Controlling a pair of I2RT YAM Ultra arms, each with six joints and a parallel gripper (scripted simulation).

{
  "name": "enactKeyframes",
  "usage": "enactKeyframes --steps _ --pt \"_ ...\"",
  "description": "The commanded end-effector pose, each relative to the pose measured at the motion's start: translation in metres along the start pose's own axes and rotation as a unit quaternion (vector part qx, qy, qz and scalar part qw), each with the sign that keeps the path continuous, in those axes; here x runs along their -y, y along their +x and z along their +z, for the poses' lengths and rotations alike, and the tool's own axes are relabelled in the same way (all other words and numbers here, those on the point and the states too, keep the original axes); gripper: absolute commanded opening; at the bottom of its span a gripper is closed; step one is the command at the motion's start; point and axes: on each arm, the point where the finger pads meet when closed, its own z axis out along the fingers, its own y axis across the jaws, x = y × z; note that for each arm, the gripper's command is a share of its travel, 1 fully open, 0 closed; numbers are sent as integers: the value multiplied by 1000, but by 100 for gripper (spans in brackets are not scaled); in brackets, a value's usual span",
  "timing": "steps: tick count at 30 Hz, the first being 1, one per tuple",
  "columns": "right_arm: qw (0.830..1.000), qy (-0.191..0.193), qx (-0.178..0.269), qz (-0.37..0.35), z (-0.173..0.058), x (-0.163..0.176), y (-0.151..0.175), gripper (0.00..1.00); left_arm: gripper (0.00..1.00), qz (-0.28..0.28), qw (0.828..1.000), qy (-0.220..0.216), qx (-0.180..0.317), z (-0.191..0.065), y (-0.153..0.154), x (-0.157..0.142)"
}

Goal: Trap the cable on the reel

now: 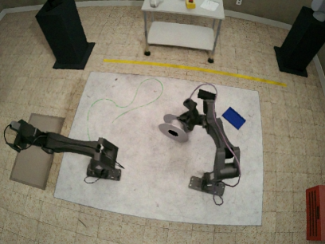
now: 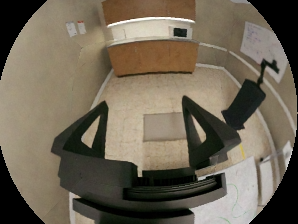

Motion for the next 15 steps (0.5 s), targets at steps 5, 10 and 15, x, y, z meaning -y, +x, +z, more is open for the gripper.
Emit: enactKeyframes --steps 5,10,15 --pt "1000 -2 11 -9 -3 -5 -8 0 100 3 1000 -3 3 2 -1 0" --pt "1000 -1 12 -11 -5 -5 -12 0 100 3 1000 -3 3 2 -1 0" --pt "1000 5 19 -22 -11 0 -27 0 100 3 1000 -3 3 2 -1 0"
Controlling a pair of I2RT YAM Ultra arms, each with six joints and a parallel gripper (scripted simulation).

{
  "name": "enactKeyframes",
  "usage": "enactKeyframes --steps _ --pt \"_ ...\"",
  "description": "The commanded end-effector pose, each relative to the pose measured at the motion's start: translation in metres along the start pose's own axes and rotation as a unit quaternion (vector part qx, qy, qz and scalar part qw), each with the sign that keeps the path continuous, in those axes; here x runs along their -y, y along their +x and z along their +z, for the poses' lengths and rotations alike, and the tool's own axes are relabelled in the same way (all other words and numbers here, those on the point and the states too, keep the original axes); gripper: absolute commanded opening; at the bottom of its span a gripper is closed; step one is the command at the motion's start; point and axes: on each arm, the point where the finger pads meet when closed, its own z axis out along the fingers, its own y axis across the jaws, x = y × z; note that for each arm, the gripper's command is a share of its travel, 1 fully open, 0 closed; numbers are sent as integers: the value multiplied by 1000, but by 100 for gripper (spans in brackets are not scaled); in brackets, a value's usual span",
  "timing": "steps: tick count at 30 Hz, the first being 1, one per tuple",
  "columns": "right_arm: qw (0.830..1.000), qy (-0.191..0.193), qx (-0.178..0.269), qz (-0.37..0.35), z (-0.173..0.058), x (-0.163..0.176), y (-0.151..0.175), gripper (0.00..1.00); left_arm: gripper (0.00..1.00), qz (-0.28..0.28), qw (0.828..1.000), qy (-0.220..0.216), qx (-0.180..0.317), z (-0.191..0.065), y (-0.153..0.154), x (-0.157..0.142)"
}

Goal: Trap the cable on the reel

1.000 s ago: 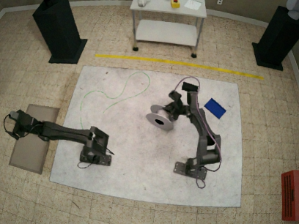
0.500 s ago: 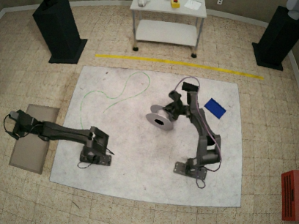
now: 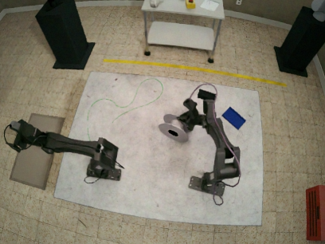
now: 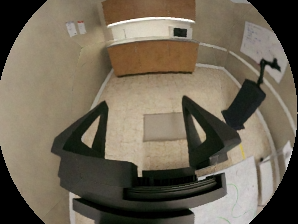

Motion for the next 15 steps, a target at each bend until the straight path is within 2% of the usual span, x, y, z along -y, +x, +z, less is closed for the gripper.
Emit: enactKeyframes --steps 1,15 --pt "1000 3 17 -19 -10 -2 -25 0 100 3 1000 -3 3 2 -1 0" --pt "1000 1 16 -16 -20 -2 -40 0 100 3 1000 -3 3 2 -1 0"
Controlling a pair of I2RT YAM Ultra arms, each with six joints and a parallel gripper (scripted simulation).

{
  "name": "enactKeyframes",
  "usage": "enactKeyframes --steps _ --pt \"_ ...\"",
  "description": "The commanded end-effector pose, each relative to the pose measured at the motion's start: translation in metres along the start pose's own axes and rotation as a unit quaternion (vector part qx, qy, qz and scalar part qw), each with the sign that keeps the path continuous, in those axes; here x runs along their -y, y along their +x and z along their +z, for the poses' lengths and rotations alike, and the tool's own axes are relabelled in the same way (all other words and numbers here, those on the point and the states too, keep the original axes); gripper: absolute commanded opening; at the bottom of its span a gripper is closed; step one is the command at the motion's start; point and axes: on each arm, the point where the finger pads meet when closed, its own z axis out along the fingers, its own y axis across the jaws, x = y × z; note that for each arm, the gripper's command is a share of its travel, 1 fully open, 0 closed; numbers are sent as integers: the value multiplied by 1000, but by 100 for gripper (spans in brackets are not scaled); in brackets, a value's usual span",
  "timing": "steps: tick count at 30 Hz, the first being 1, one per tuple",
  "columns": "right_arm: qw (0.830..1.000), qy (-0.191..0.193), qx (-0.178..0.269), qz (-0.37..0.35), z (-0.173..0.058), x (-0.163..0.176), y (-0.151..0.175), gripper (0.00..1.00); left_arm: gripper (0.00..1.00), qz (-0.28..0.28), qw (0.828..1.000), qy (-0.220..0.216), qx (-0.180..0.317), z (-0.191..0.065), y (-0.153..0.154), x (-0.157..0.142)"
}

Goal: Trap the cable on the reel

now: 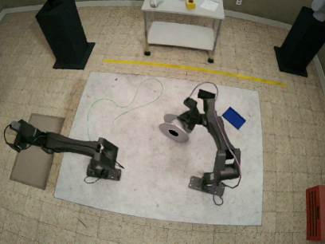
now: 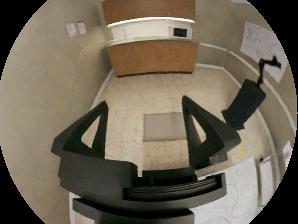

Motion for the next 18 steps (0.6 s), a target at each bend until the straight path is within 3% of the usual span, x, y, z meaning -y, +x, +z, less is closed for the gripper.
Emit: enactKeyframes --steps 1,18 --pt "999 5 26 -28 -13 -1 -33 0 100 3 1000 -3 3 2 -1 0" --pt "998 14 35 -43 -18 2 -43 0 100 3 1000 -3 3 2 -1 0"
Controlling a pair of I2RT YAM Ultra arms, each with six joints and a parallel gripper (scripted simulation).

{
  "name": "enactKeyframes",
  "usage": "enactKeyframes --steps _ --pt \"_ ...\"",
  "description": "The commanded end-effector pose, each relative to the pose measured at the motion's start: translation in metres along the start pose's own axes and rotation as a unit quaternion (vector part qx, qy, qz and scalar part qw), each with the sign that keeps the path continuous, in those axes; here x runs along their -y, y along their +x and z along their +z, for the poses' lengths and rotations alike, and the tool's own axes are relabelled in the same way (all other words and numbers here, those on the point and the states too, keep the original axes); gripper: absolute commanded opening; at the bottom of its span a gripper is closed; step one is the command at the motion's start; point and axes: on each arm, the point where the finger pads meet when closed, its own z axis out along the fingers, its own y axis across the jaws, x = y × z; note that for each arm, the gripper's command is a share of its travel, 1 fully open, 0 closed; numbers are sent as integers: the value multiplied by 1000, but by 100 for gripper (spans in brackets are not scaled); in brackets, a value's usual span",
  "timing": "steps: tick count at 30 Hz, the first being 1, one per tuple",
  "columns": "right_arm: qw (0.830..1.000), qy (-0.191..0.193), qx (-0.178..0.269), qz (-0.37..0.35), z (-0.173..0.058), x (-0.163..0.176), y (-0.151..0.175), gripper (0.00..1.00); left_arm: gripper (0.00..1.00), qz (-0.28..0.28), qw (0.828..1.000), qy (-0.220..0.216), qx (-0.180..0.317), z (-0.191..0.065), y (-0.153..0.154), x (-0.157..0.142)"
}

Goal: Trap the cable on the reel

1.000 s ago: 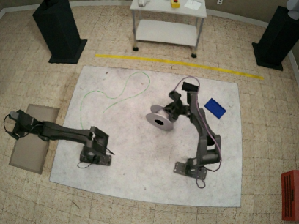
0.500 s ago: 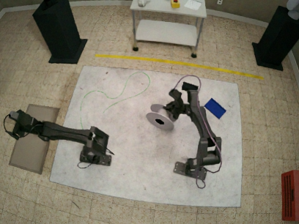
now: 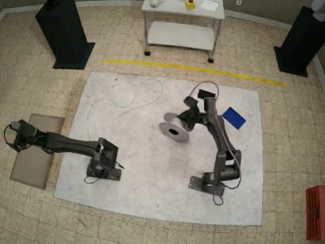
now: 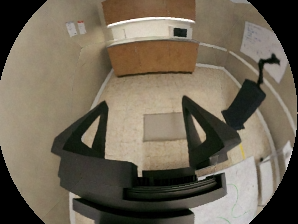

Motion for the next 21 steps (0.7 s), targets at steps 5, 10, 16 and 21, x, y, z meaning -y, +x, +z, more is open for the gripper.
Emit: enactKeyframes --steps 5,10,16,21 --pt "999 12 33 -39 -12 2 -34 0 100 3 1000 -3 3 2 -1 0" --pt "999 12 34 -39 -12 2 -35 0 100 3 1000 -3 3 2 -1 0" --pt "999 12 34 -38 -12 2 -35 0 100 3 1000 -3 3 2 -1 0" --pt "999 12 34 -37 -11 1 -35 0 100 3 1000 -3 3 2 -1 0"
